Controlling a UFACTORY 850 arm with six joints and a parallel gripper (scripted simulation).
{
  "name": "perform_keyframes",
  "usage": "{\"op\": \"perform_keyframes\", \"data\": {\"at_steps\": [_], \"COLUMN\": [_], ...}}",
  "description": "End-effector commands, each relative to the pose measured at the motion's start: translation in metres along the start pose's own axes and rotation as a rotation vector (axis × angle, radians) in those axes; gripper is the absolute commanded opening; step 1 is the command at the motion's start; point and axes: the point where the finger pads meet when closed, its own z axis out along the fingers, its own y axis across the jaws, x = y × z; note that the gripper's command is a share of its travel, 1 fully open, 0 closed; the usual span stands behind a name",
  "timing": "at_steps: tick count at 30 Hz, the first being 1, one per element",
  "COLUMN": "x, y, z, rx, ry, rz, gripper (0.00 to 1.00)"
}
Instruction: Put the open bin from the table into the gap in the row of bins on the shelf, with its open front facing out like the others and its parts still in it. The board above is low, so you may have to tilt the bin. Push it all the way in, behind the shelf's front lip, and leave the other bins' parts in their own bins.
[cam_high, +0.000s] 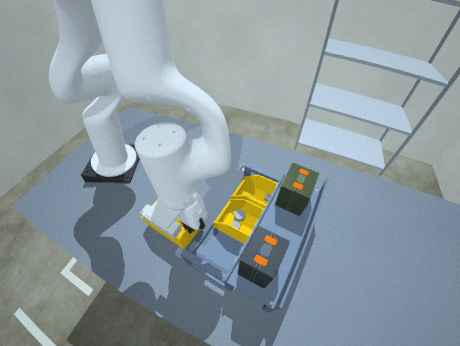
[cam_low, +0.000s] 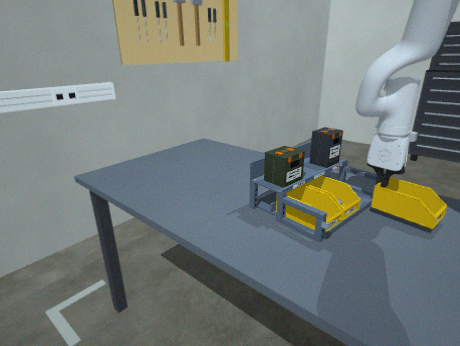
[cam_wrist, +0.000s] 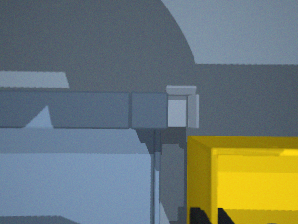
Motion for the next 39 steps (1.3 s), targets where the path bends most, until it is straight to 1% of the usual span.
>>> {"op": "perform_keyframes", "data": {"at_steps": [1, 4, 9, 21, 26, 39], "x": [0.000, 0.000, 0.000, 0.000, 0.000, 0.000], "y": [-0.001, -0.001, -0.011, -0.011, -0.021, -0.023], "z": [-0.001, -0.001, -0.001, -0.001, -0.001, -0.001], "rx": [0.002, 0.002, 0.002, 0.002, 0.002, 0.002], "ry": [0.001, 0.001, 0.001, 0.001, 0.001, 0.001], "rz": [0.000, 0.000, 0.000, 0.000, 0.000, 0.000], "gripper": [0.00, 0.00, 0.00, 0.00, 0.00, 0.00]}}
